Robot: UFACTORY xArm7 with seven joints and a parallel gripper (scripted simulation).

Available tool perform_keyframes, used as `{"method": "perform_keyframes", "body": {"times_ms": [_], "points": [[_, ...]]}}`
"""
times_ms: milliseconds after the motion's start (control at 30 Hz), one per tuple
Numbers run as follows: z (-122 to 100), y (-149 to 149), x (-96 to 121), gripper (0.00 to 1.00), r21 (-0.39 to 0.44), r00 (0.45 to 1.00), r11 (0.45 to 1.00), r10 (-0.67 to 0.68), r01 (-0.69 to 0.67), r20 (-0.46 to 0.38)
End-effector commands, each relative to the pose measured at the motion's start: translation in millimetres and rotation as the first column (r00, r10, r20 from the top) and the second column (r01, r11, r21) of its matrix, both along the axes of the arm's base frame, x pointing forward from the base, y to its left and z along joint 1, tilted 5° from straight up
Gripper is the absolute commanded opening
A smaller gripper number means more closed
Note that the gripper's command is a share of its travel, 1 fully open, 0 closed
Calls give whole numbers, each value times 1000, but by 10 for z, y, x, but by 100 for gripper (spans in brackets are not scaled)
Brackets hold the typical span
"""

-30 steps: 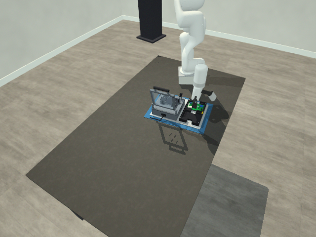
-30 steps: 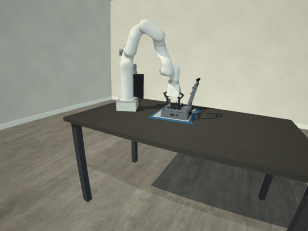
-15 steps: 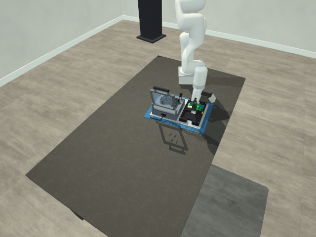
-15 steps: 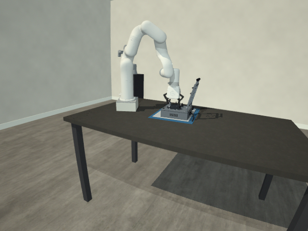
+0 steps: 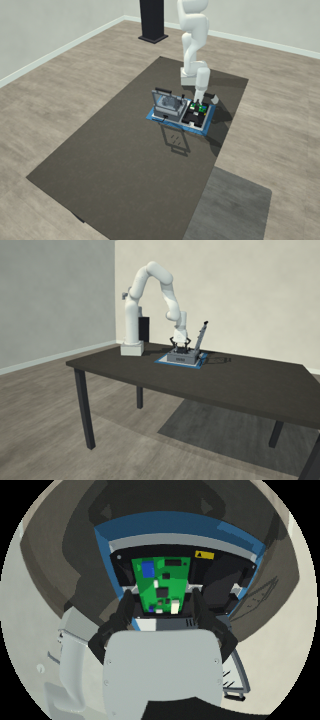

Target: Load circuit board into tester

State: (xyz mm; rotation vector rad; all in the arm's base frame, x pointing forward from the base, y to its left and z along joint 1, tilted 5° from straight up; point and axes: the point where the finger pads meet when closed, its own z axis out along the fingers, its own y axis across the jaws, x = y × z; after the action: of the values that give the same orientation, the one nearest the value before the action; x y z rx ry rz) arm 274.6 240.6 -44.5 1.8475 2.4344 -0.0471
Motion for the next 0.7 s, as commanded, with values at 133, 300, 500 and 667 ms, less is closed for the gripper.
{"method": "perform_keyframes", "body": {"times_ms": [133,300,500,667], "points": [[7,11,9,100,3,1000,1000,0,0,2],[0,11,10,100,3,1000,1000,0,0,2],[-23,9,11,100,3,1000,1000,0,0,2],[-52,7,12,100,3,1000,1000,0,0,2]]}}
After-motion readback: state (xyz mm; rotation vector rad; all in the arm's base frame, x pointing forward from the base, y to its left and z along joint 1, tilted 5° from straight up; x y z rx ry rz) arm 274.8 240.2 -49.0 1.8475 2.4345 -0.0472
